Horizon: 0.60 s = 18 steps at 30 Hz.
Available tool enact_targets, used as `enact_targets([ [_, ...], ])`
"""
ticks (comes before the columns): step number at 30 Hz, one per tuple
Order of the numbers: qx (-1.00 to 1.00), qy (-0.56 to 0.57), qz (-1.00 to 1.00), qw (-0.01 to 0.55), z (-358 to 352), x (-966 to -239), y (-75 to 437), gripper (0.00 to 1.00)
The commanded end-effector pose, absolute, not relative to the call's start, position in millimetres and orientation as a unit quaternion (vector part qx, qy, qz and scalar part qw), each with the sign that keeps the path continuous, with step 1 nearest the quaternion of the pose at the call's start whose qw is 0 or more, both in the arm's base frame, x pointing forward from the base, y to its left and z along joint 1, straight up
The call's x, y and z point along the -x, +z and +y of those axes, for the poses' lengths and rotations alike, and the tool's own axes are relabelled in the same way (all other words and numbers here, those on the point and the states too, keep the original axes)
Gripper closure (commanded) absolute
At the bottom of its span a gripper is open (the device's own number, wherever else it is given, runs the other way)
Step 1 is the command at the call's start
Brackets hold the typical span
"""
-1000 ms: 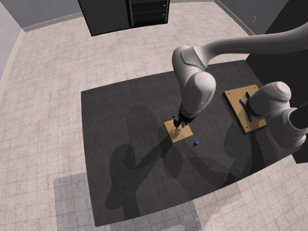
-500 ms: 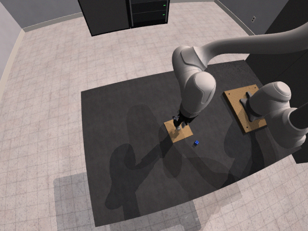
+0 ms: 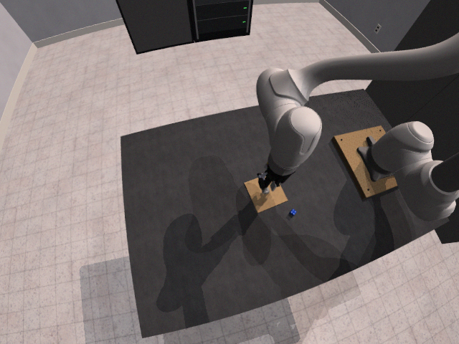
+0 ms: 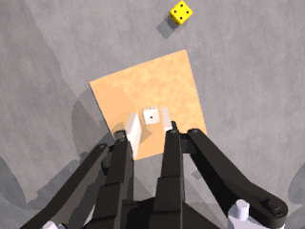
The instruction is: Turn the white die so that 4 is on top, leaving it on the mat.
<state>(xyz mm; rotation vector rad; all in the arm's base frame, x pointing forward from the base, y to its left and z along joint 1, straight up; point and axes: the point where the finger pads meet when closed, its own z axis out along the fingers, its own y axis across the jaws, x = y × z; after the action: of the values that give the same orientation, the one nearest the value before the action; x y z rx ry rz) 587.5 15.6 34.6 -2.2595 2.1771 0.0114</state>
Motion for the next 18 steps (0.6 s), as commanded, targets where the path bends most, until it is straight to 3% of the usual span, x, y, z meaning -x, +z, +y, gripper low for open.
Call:
enact_targets([
  [1, 0.72, 0.004, 0.694, 0.002, 15.5, -587.5, 34.7, 0.79],
  [18, 0.72, 0.004, 0.694, 0.002, 15.3, -587.5, 60.9, 0.79],
])
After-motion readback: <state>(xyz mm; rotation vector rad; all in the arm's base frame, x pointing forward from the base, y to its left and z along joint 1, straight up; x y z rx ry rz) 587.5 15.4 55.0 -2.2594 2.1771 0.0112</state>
